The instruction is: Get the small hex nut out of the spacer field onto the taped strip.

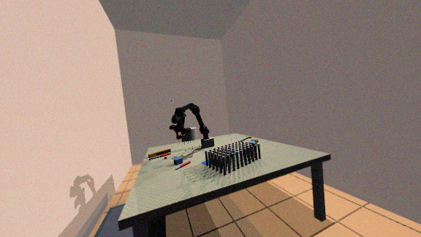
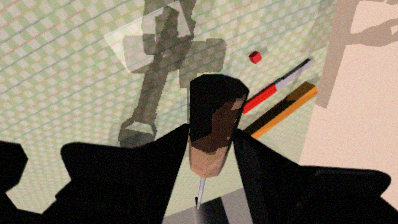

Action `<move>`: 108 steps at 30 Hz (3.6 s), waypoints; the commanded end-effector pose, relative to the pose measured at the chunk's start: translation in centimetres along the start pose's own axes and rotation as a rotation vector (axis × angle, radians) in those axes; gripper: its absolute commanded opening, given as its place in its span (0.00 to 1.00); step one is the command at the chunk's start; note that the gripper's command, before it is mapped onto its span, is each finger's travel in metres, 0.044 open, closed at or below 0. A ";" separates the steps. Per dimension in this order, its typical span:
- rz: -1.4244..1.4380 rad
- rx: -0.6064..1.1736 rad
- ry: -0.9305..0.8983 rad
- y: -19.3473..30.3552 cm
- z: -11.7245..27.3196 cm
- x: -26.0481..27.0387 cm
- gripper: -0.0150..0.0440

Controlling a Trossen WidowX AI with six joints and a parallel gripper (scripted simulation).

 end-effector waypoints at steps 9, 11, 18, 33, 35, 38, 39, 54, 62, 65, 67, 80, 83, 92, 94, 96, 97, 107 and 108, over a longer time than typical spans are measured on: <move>0.167 0.019 0.050 -0.5 0.0 -1.1 0.25; 0.167 0.019 0.050 -0.5 -0.1 -1.1 0.25; 0.167 0.019 0.050 -0.8 -0.7 -0.9 0.25; 0.167 0.019 0.050 -1.3 -2.2 -0.5 0.25; 0.167 0.019 0.050 -1.4 -2.4 -0.4 0.25; 0.167 0.018 0.050 -1.5 -2.7 -0.3 0.25; 0.167 0.018 0.050 -1.5 -2.8 -0.3 0.25; 0.167 0.018 0.050 -2.0 -4.3 0.1 0.25; 0.167 0.018 0.050 -2.2 -5.1 0.4 0.25; 0.167 0.018 0.050 -2.2 -5.4 0.4 0.25; 0.167 0.018 0.050 -2.3 -5.6 0.5 0.25; 0.167 0.018 0.050 -2.5 -6.8 0.9 0.25; 0.167 0.018 0.050 -2.6 -7.1 1.0 0.25; 0.167 0.018 0.050 -2.7 -8.0 1.3 0.25; 0.167 0.018 0.050 -2.8 -8.2 1.3 0.25; 0.167 0.018 0.050 -2.8 -8.4 1.4 0.25; 0.167 0.018 0.050 -2.8 -8.5 1.4 0.25; 0.167 0.018 0.051 -2.9 -9.5 1.8 0.25; 0.167 0.018 0.051 -2.9 -9.6 1.8 0.25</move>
Point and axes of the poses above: the point midway between the two fingers, 35 mm back from their tips, its own z axis back along the fingers, its own x axis across the jaws, y = z × x, the point moved 10 cm from there along z, back along the fingers, and after that the axes turned 10 degrees about -z, right-handed, at the moved point
